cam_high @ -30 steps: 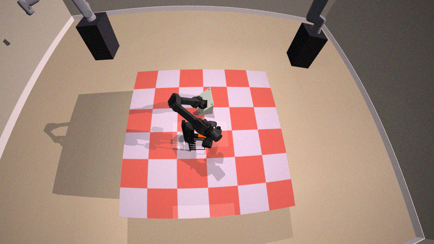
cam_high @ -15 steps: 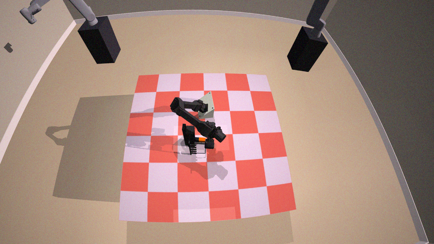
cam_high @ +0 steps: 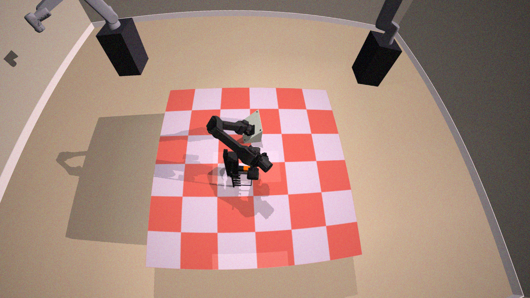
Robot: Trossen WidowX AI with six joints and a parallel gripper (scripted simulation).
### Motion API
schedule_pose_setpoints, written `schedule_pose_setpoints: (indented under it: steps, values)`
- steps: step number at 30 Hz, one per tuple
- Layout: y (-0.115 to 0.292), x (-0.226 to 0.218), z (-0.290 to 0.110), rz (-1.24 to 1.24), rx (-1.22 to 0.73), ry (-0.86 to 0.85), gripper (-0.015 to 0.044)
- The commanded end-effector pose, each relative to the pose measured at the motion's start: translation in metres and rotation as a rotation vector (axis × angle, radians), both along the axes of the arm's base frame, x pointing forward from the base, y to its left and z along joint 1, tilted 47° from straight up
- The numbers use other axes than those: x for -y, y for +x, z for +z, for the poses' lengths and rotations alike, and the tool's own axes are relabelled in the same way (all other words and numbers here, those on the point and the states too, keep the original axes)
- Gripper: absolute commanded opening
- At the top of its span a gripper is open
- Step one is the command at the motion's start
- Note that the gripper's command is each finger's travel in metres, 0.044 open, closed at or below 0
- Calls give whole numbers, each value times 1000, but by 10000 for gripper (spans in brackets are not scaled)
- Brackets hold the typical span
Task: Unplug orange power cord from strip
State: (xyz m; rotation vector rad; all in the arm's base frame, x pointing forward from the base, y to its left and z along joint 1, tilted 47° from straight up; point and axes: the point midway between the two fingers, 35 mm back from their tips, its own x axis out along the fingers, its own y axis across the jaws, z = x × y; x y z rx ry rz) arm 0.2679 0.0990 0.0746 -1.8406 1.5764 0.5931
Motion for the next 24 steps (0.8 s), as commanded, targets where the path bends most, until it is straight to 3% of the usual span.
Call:
schedule_pose_setpoints:
  steps: [1, 24]
  values:
    - [-2, 8, 5, 4, -8, -10, 160]
    - [-1, 25, 7, 4, -8, -12, 160]
